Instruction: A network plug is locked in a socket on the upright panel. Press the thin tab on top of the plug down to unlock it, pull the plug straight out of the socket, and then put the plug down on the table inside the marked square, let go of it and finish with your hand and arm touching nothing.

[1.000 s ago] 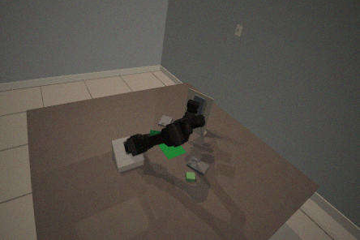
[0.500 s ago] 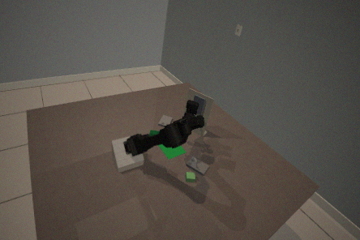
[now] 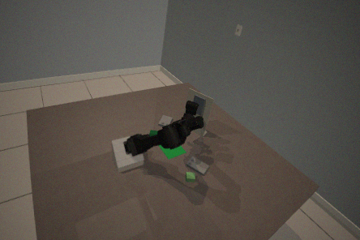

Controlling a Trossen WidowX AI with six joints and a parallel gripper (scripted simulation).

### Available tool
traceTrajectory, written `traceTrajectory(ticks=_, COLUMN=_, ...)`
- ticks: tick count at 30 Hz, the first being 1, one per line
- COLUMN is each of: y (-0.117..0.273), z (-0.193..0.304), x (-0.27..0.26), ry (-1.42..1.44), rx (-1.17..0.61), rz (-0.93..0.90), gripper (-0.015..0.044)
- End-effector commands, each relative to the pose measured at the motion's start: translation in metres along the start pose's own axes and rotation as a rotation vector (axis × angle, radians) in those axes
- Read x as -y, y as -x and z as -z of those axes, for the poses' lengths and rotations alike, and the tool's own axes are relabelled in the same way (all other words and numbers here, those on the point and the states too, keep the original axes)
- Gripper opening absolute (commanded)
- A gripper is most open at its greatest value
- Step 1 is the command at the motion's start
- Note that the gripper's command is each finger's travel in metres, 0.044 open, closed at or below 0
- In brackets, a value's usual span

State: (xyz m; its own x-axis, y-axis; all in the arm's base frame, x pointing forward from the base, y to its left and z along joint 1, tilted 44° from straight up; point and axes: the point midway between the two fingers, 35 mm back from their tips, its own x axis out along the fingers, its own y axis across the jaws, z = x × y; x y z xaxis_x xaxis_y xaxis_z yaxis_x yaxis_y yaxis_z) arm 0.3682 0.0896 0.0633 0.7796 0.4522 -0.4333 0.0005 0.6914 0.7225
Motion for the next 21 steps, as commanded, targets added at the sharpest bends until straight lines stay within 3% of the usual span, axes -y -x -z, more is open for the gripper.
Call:
traceTrajectory(ticks=1, y=0.0028, z=0.001, x=-0.0008, ry=0.004, rx=-0.003, rz=-0.003, gripper=0.0)
traceTrajectory(ticks=21, y=0.0126, z=0.003, x=-0.0006, ry=0.004, rx=-0.004, rz=-0.003, gripper=0.0)
